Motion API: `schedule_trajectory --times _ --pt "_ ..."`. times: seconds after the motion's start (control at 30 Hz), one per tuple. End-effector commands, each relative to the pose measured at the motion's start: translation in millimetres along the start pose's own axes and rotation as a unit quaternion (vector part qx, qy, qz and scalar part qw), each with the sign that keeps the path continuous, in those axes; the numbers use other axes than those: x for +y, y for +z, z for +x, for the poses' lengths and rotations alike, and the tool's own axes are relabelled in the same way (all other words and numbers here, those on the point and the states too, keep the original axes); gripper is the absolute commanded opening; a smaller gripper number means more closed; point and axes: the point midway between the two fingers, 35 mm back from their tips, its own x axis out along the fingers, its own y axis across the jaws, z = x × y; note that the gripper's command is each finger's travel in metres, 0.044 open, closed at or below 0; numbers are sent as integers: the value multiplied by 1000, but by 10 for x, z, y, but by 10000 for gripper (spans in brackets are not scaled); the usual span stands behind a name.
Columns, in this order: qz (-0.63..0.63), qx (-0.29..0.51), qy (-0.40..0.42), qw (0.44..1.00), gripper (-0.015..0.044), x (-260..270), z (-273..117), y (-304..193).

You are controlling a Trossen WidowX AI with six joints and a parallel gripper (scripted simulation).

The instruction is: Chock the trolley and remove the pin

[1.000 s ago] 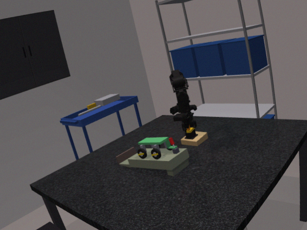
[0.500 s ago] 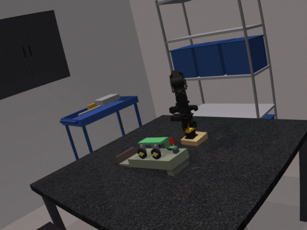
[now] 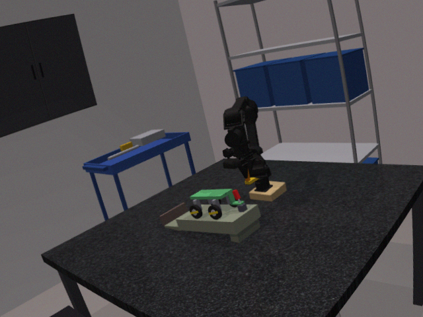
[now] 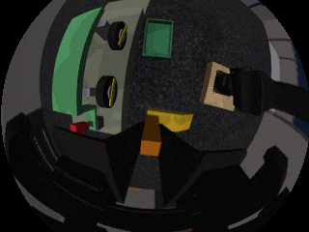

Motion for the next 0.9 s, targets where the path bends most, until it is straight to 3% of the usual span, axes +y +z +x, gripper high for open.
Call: schedule_trajectory --times 0.0,0.87 --pt "0 2 0 1000 0 30 8 138" --pt "0 -1 1 1000 0 200 52 872"
